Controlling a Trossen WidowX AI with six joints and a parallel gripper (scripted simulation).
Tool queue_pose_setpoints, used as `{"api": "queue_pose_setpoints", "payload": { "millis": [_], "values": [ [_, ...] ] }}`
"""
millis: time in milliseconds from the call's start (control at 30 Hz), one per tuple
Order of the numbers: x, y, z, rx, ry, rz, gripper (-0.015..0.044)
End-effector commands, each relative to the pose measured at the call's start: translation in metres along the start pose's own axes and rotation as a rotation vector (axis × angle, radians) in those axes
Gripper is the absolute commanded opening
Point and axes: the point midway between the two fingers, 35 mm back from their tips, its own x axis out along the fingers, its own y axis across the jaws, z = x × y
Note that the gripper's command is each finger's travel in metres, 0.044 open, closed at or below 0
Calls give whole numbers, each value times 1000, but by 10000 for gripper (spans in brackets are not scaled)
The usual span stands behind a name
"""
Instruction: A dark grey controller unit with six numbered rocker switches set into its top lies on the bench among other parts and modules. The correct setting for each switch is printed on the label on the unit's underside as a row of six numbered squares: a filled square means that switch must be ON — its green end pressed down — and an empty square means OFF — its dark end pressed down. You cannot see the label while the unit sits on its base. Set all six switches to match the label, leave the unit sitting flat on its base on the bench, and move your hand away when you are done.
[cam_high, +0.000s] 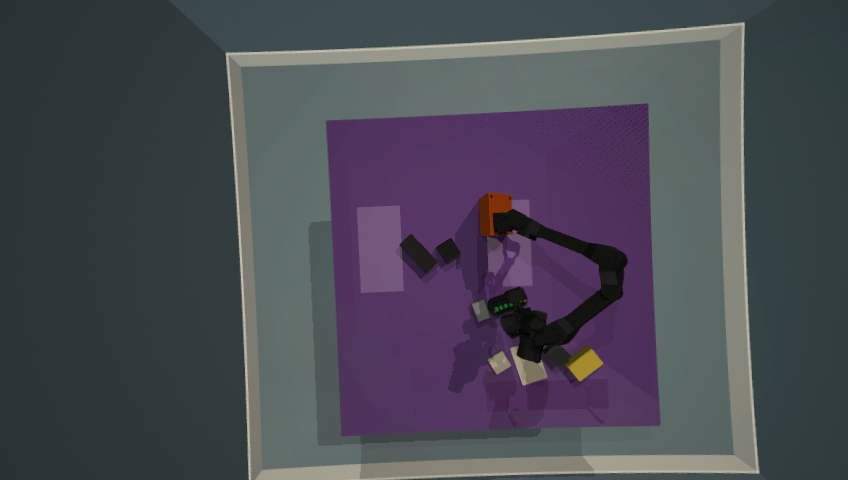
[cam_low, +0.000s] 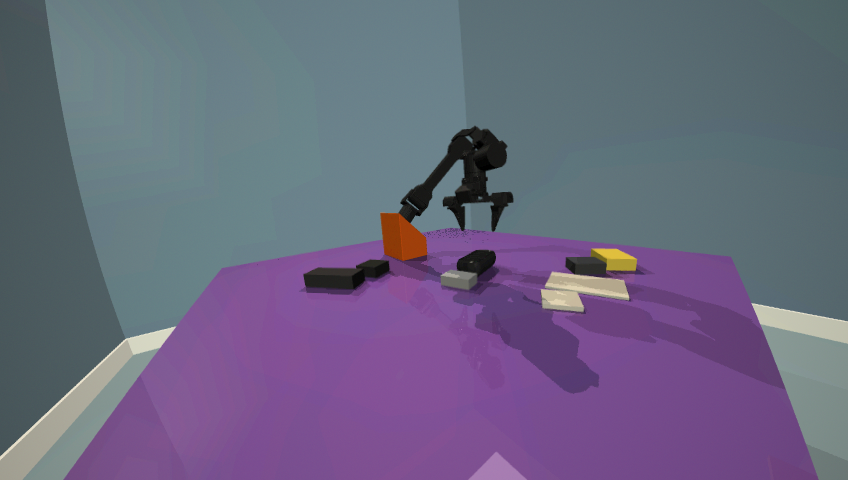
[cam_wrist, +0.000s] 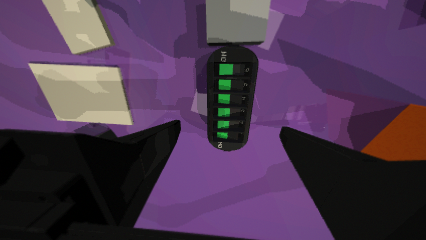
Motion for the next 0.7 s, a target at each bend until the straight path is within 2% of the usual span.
{"api": "queue_pose_setpoints", "payload": {
  "millis": [0,533,567,667],
  "values": [
    [-3,-1,-2,-10,1,-10,440],
    [-3,-1,-2,-10,1,-10,20],
    [-3,-1,-2,-10,1,-10,0],
    [-3,-1,-2,-10,1,-10,0]
  ]
}}
